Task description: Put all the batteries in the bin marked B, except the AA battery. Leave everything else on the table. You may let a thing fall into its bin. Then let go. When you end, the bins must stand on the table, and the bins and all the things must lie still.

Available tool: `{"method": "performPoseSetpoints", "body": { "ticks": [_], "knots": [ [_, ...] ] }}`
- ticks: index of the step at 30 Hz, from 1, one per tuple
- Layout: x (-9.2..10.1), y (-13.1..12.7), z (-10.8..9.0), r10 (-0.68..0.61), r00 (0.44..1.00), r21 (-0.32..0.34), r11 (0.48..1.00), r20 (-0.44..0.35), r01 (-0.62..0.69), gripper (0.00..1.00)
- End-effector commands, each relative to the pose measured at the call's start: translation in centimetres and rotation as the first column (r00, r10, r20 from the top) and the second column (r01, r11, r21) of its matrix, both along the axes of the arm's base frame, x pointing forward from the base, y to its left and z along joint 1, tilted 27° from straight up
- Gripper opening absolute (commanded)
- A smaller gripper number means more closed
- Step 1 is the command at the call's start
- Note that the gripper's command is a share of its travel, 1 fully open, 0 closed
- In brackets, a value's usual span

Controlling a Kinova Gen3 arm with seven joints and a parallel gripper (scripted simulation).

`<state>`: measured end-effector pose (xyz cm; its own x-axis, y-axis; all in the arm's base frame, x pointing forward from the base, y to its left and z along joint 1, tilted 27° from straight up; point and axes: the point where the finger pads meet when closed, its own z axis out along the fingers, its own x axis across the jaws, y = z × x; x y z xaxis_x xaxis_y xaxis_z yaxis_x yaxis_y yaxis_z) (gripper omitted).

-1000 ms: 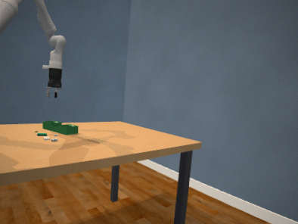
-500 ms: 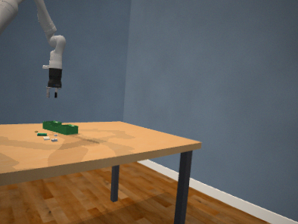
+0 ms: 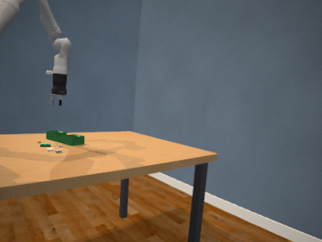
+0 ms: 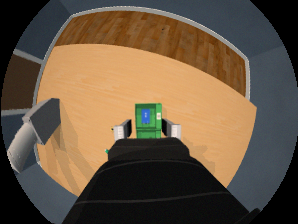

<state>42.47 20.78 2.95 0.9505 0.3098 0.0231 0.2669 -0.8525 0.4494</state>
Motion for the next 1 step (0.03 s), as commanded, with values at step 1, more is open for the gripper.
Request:
{"method": "performPoseSetpoints", "body": {
  "ticks": [1],
  "knots": [
    [0.02,0.08,0.06,0.001,1.0,0.001,1.0,0.001,-0.001,1.0]
  ]
}}
